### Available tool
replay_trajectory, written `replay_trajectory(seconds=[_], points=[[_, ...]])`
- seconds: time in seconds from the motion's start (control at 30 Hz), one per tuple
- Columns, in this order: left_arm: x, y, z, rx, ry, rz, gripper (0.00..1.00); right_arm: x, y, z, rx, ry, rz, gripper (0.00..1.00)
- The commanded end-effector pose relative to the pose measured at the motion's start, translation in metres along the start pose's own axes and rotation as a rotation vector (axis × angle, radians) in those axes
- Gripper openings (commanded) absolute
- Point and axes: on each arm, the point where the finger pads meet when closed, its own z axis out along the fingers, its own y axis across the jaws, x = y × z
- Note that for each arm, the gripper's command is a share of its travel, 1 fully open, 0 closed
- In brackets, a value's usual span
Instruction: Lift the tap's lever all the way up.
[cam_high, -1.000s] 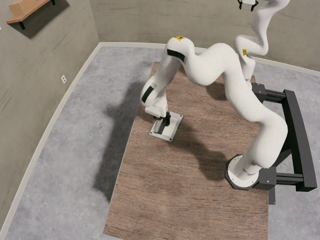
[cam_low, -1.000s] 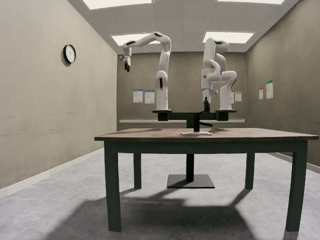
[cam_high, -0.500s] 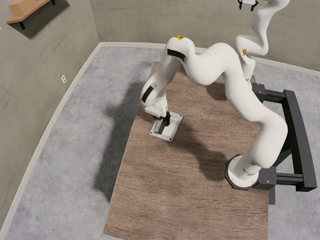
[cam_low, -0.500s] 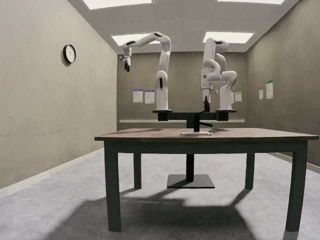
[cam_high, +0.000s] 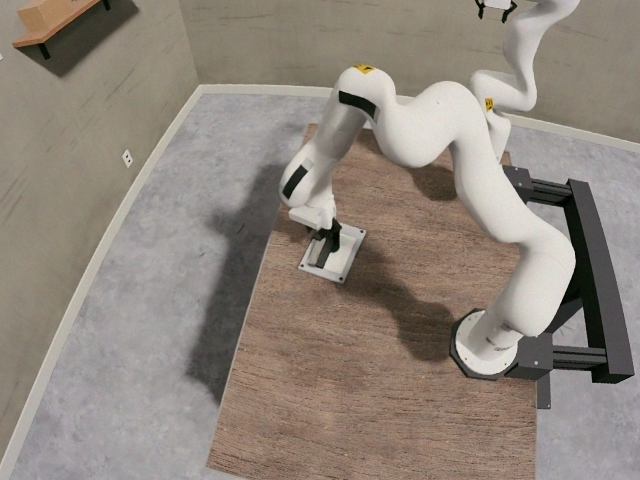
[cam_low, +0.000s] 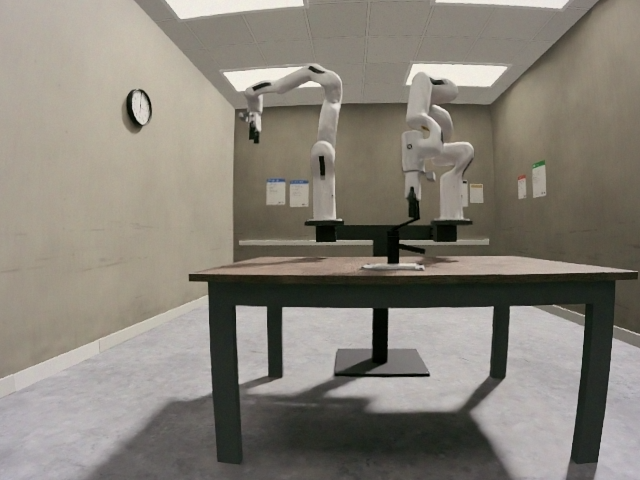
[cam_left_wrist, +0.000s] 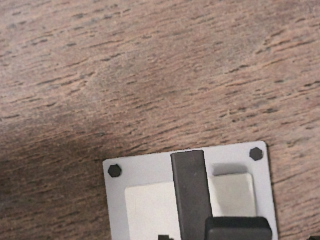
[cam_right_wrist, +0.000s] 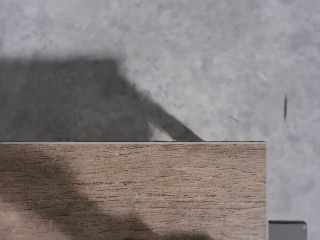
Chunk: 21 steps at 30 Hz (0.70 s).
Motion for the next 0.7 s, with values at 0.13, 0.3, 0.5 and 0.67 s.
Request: replay_trajectory(seconds=[0.13,0.3,0.5,0.67], points=[[0.0,0.001,-0.027,-0.002,0.0,0.0,0.68,0.0,0.0,-0.001,0.0,0.002,0.0,1.0],[0.0,0.001,-0.033,-0.002,0.0,0.0,0.68,0.0,0.0,-0.001,0.0,0.002,0.0,1.0],[0.0,0.001,-0.042,-0.002,0.0,0.0,0.68,0.0,0.0,-0.001,0.0,0.002,0.0,1.0],[0.0,0.001,-0.044,-0.002,0.0,0.0,0.68,0.0,0.0,-0.001,0.0,0.002,0.0,1.0]])
